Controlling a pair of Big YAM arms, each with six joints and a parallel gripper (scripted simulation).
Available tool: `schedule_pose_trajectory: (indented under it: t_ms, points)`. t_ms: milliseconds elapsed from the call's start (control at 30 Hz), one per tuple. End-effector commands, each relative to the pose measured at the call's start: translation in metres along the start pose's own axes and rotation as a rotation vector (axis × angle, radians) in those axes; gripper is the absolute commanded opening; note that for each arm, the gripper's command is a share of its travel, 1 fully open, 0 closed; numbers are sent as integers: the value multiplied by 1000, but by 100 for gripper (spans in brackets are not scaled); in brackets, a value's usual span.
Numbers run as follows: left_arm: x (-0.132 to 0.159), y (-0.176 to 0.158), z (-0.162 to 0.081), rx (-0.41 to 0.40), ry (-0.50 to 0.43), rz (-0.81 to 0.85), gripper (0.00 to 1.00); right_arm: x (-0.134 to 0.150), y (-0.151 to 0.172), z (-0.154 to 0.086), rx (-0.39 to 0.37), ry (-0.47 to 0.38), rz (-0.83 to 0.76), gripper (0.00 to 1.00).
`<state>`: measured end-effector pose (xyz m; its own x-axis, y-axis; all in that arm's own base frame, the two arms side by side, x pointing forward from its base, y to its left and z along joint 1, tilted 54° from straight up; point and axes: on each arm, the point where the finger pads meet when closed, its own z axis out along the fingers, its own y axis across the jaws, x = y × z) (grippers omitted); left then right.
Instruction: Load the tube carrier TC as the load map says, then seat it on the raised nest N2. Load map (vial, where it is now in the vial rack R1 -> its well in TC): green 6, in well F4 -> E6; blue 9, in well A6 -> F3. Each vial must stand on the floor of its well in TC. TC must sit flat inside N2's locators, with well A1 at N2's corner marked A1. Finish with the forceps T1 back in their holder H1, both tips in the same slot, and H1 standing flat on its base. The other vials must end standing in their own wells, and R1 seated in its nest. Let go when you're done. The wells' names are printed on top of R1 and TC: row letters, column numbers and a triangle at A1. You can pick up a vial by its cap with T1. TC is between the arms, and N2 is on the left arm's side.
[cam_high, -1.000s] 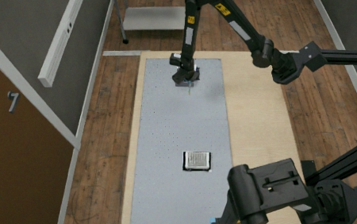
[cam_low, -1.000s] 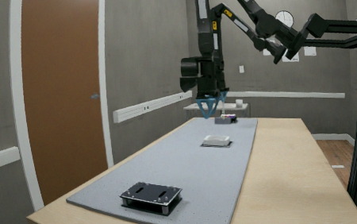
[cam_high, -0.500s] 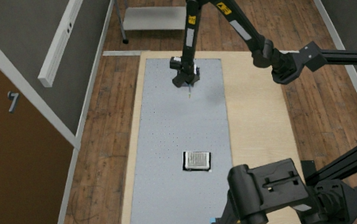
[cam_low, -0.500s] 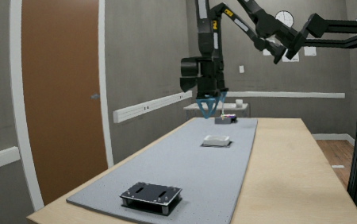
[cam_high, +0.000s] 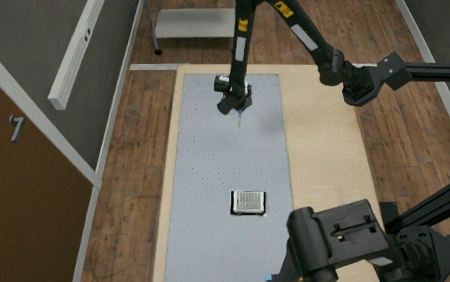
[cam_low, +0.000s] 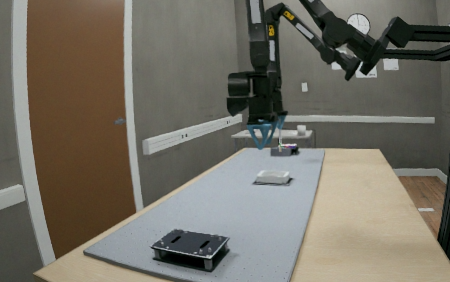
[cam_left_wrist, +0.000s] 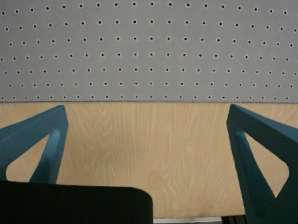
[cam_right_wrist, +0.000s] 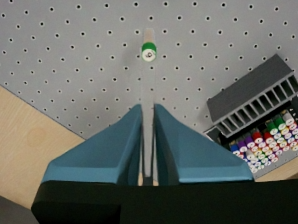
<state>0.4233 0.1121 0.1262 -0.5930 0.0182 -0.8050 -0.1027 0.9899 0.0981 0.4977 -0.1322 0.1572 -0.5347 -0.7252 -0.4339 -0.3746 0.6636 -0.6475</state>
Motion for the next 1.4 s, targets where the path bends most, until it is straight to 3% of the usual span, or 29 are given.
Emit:
schedule_pose_trajectory:
  t_ms: [0,1367]
  points:
    - [0,0,0,1,-2,4,100,-9,0,-7,19,-16,12,9]
    - [0,0,0,1,-2,4,100,-47,49,-7,11,-13,13,9]
